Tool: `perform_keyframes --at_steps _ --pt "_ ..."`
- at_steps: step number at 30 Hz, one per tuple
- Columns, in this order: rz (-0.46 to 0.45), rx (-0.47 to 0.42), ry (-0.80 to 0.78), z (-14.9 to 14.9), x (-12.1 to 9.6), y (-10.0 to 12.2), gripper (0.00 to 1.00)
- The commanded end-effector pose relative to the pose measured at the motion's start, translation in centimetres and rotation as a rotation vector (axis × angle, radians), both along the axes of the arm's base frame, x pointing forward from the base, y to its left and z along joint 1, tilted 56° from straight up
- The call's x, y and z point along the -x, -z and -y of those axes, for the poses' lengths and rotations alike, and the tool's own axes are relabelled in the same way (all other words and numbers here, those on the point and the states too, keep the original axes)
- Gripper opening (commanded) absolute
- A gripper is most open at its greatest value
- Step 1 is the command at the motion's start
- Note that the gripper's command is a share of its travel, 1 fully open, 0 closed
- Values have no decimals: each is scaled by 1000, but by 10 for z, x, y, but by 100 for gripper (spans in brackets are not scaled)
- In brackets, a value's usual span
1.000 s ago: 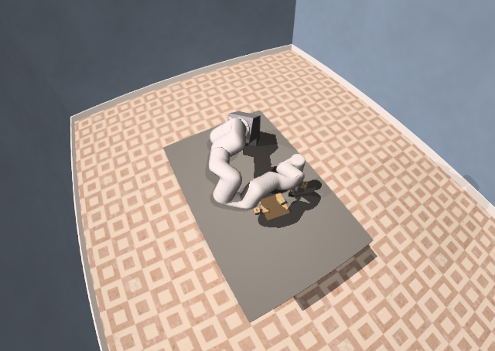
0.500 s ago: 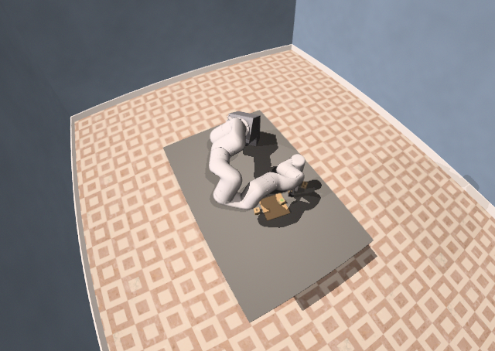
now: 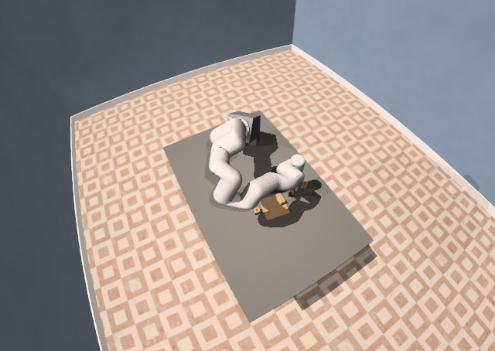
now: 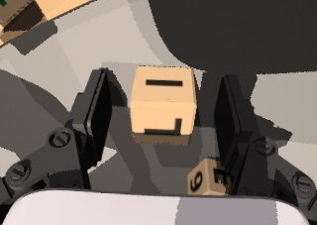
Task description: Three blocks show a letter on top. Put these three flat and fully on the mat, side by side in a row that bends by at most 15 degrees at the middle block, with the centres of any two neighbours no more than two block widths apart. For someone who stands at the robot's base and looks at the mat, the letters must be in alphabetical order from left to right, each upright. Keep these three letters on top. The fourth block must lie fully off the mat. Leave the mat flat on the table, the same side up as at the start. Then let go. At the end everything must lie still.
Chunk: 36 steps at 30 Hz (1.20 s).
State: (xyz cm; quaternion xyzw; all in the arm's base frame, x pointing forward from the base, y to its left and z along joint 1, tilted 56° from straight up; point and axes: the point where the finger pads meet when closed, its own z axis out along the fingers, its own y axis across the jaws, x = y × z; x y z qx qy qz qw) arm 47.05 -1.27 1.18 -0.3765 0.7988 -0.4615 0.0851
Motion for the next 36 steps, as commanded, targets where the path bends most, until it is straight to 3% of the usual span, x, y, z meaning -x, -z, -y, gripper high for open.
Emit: perform_keyframes --at_steps 1,10,11,27,28,36 --pt "1 -2 -4 -2 0 -1 69" --pt "1 -2 -4 -2 0 -1 69" --pt "1 -2 -4 -2 0 -1 47" --pt "1 -2 -4 -2 0 -1 47" --pt "1 -2 -4 -2 0 -1 27" --pt "1 -2 -4 -2 0 -1 27"
